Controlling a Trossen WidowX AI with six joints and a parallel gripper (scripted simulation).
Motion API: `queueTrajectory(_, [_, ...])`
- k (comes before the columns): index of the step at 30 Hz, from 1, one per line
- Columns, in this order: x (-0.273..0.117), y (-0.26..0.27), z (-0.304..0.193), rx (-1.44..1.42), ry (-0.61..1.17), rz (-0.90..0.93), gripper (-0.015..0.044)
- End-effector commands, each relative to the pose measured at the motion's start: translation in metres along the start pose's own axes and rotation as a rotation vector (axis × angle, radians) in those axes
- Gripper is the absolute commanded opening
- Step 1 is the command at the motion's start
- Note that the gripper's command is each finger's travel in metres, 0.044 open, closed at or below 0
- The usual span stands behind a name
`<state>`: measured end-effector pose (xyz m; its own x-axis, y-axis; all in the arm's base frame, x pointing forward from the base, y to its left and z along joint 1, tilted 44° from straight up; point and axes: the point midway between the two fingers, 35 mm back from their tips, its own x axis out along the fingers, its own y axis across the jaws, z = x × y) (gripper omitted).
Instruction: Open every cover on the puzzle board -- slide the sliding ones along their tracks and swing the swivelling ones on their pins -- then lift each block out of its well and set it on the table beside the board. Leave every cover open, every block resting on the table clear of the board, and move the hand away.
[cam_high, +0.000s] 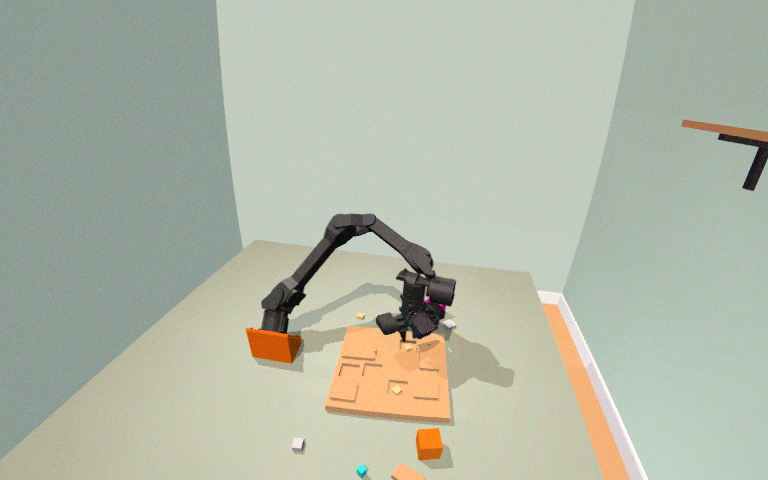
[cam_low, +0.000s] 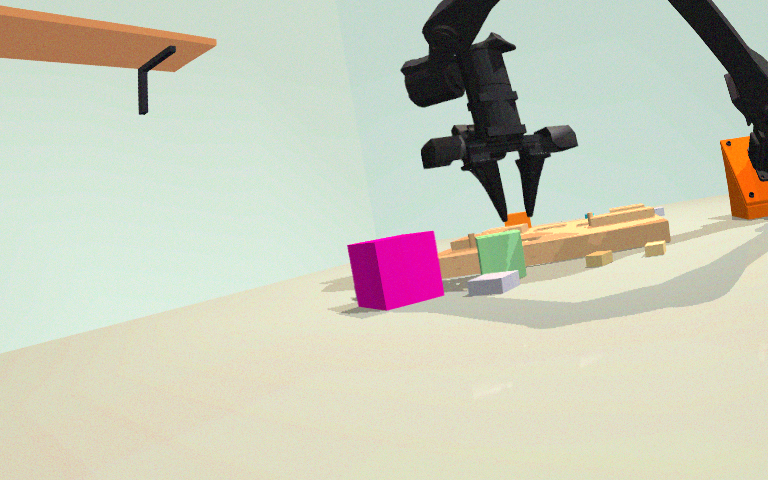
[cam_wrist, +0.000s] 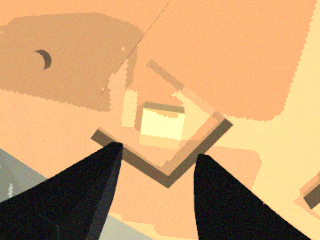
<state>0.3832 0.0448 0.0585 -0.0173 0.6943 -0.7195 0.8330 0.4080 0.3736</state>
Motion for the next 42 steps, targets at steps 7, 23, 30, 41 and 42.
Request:
queueTrajectory(7, [0.006, 0.001, -0.001, 0.001, 0.001, 0.005, 0.0144])
queueTrajectory(23, [0.021, 0.001, -0.001, 0.001, 0.002, 0.005, 0.0144])
queueTrajectory(30, [0.021, 0.001, -0.001, 0.001, 0.002, 0.005, 0.0144])
queueTrajectory(41, [0.027, 0.001, -0.001, 0.001, 0.002, 0.005, 0.0144])
queueTrajectory(42, [0.028, 0.001, -0.001, 0.001, 0.002, 0.005, 0.0144])
